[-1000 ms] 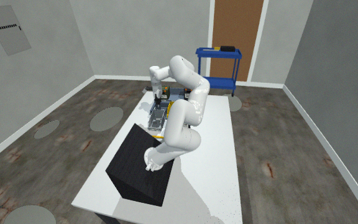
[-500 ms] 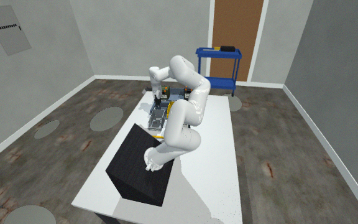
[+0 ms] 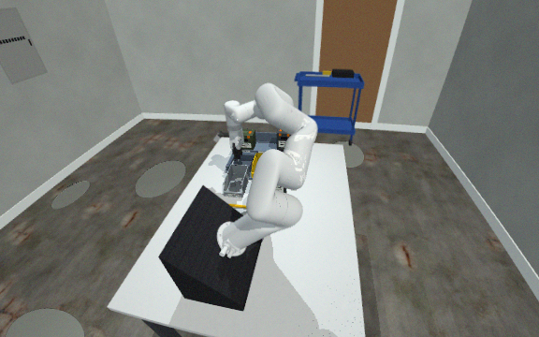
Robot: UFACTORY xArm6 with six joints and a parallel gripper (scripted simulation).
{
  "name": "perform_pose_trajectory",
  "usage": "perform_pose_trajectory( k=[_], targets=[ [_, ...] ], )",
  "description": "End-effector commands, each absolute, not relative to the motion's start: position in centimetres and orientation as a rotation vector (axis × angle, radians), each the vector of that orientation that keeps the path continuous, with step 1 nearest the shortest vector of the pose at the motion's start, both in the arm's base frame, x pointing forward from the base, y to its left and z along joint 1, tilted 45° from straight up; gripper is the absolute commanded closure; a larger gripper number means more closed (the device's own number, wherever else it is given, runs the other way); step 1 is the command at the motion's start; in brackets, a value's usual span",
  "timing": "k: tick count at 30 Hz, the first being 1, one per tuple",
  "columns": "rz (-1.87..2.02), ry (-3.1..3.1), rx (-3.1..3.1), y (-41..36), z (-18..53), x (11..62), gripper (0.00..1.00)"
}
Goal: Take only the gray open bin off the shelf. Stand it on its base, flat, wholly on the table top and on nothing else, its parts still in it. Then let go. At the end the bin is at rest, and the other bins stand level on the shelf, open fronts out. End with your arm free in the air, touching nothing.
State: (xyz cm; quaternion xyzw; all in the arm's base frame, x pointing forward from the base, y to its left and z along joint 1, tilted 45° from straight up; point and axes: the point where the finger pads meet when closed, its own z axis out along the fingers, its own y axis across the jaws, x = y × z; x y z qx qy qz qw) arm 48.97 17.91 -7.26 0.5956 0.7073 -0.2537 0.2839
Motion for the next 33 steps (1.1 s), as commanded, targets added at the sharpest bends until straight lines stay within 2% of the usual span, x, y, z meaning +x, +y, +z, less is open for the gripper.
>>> perform_pose_trajectory(
  k=[1,33],
  targets=[
    [-0.672,1.893,1.594,18.08,-7.13,49.03,0.67],
    [-0.672,1.893,1.594,17.31,-7.88,48.92,0.67]
  ],
)
